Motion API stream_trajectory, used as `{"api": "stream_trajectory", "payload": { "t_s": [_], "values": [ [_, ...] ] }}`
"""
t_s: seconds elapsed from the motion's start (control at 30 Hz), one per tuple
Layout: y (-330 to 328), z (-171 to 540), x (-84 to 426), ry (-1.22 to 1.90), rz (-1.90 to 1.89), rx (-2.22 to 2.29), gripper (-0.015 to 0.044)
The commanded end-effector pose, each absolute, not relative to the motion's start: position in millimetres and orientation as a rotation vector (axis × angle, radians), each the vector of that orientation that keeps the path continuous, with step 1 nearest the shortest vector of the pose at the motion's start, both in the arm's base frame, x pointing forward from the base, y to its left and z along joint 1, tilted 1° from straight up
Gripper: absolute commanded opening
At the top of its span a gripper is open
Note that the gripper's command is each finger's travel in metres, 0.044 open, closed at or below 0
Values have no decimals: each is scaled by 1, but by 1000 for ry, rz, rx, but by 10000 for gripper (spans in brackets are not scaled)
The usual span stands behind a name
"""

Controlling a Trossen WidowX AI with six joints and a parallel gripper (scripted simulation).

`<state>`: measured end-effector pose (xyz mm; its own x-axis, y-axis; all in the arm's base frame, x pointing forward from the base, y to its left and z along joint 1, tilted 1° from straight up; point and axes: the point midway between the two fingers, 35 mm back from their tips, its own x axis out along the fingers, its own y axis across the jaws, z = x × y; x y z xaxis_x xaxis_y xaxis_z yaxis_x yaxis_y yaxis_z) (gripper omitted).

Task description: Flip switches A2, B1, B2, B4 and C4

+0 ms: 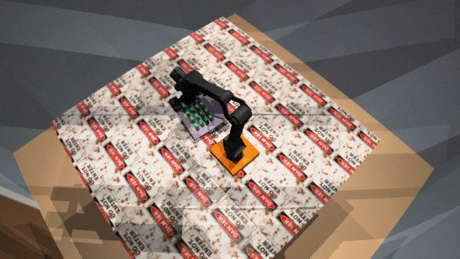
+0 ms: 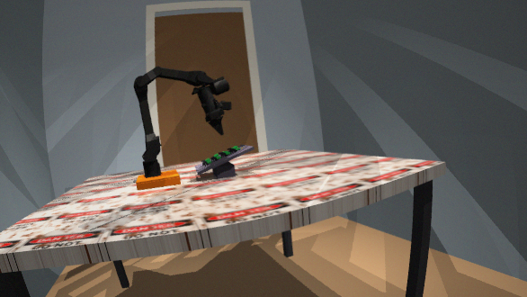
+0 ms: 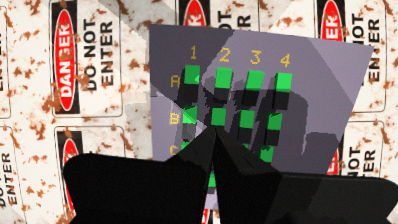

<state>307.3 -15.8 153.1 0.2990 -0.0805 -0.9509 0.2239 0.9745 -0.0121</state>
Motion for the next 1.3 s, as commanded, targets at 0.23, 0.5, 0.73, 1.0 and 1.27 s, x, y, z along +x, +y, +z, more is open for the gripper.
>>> {"api": "stream_trajectory", "payload": {
  "t_s": [0.23,0.5,0.73,1.0,1.27],
  "values": [
    [9,116,289,1247,-195,125,0],
    [8,104,292,1241,-195,125,0],
    [8,98,293,1241,-195,124,0],
    [7,88,297,1240,-195,124,0],
    [7,86,297,1240,-195,124,0]
  ]
}}
